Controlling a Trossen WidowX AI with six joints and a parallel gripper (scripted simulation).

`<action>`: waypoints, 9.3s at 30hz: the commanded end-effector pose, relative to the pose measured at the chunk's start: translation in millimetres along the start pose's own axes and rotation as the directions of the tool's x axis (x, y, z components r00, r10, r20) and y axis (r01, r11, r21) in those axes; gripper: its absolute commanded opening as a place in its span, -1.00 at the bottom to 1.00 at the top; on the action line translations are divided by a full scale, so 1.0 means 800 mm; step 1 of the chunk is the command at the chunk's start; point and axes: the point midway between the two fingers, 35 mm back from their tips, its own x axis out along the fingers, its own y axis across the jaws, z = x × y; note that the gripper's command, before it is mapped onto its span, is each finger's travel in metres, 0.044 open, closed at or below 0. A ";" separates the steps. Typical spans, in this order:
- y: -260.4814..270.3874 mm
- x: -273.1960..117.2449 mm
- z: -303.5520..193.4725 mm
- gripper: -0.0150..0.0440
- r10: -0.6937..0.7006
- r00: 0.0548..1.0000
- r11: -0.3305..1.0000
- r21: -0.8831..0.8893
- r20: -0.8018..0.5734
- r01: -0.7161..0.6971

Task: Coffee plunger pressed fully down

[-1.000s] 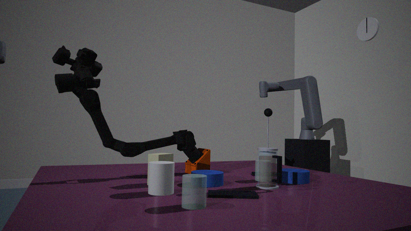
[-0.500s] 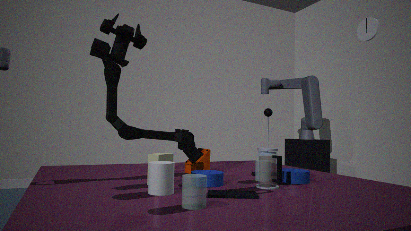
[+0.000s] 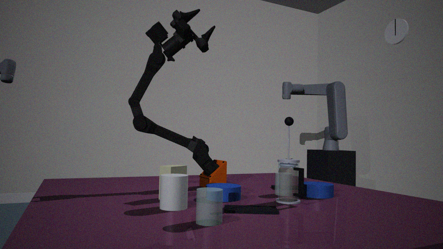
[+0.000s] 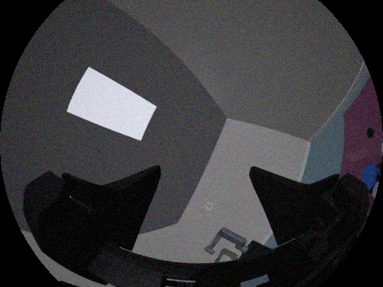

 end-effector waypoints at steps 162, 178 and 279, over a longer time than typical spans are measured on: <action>-0.706 -0.091 0.105 -0.07 -0.821 0.098 -0.408 -0.697 0.562 0.590; -0.707 -0.087 0.107 -0.07 -0.821 0.097 -0.408 -0.697 0.563 0.590; -0.619 -0.038 0.099 1.00 -0.823 0.099 -0.404 -0.698 0.560 0.592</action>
